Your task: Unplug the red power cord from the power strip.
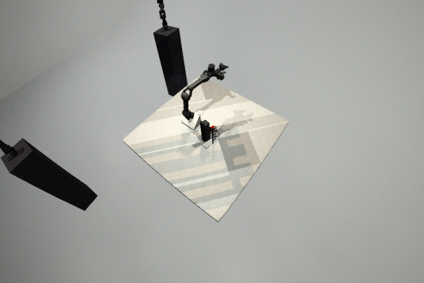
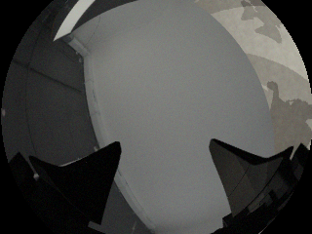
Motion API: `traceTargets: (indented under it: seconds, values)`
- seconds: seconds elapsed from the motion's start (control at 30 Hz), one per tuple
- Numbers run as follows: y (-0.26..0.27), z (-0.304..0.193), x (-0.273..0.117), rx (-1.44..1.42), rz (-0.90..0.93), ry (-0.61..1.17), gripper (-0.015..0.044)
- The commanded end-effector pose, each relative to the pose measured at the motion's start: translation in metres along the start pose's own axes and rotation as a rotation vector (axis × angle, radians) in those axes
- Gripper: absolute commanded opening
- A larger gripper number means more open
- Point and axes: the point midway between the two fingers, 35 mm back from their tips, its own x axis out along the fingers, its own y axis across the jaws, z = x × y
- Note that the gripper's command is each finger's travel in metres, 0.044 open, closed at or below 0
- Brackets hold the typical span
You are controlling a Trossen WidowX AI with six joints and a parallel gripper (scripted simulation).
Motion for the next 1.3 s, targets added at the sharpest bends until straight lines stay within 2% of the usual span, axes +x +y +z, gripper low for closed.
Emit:
traceTargets:
  seconds: [0.0, 0.1, 0.27, 0.43, 0.63, 0.77, 0.93, 1.1, 1.27]
  values:
    - [-0.001, 0.002, 0.000, -0.008, -0.003, -0.004, 0.0374]
    - [-0.009, 0.028, 0.002, -0.102, -0.044, -0.050, 0.0295]
    - [-0.044, 0.108, 0.001, -0.405, -0.242, -0.157, 0.0164]
    - [-0.090, 0.184, -0.015, -0.720, -0.512, -0.174, 0.0160]
    - [-0.141, 0.252, -0.048, -1.028, -0.814, -0.058, 0.0160]
    - [-0.174, 0.287, -0.076, -1.202, -0.989, 0.088, 0.0160]
    - [-0.214, 0.323, -0.117, -1.400, -1.177, 0.360, 0.0160]
    - [-0.251, 0.350, -0.163, -1.562, -1.291, 0.722, 0.0160]
    - [-0.282, 0.367, -0.211, -1.678, -1.301, 1.136, 0.0160]
